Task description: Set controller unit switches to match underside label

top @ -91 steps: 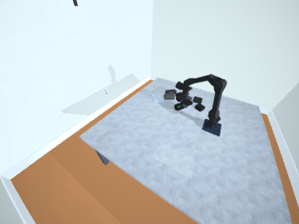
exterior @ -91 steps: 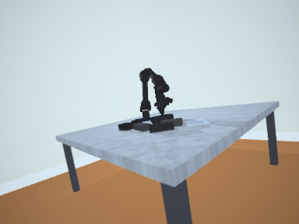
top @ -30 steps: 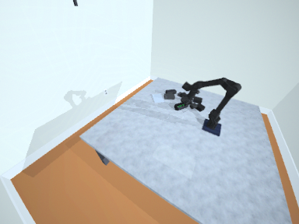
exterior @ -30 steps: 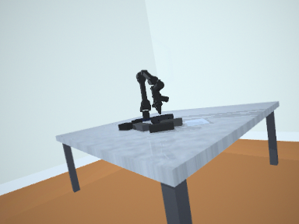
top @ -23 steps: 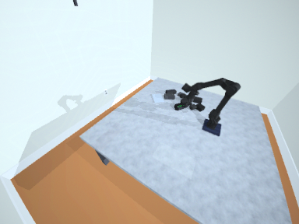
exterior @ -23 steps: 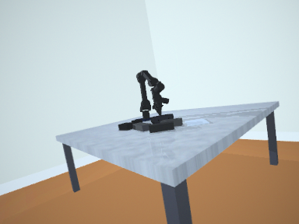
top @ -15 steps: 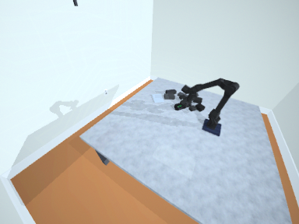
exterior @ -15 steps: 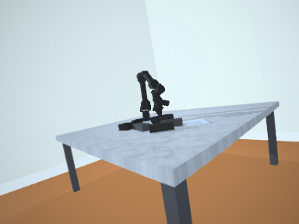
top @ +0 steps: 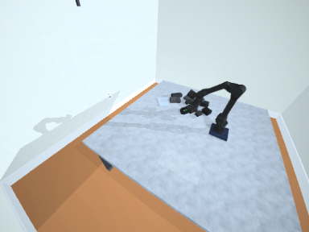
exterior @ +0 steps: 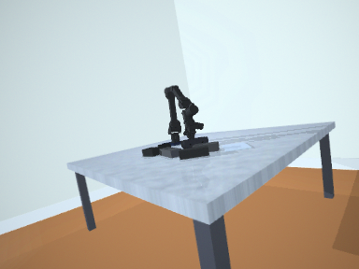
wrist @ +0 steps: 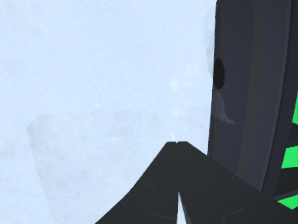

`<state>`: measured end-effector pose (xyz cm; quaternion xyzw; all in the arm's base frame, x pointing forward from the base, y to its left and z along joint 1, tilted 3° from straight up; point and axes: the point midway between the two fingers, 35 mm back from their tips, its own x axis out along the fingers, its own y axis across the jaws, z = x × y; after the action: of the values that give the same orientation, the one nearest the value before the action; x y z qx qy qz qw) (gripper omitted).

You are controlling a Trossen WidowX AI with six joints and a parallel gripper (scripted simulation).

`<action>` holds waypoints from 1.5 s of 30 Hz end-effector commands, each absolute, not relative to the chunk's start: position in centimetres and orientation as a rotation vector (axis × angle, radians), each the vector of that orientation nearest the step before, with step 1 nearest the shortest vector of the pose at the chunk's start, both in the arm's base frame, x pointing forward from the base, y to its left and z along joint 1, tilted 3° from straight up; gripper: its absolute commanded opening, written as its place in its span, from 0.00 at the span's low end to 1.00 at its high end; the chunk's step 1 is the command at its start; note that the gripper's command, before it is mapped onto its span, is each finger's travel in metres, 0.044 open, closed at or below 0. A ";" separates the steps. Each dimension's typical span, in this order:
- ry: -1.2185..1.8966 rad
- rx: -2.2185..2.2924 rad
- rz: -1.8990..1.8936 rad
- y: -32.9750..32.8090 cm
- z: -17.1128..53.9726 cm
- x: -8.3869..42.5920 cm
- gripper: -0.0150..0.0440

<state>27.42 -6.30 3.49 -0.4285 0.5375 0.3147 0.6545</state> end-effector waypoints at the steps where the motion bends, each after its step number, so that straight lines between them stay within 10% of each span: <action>1: 1.222 -0.971 0.709 -6.4 3.4 27.5 0.25; 45: 1.235 -0.960 0.724 -6.8 8.3 27.3 0.34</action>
<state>27.24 -6.54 8.18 -0.4236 0.5422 0.3167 0.6529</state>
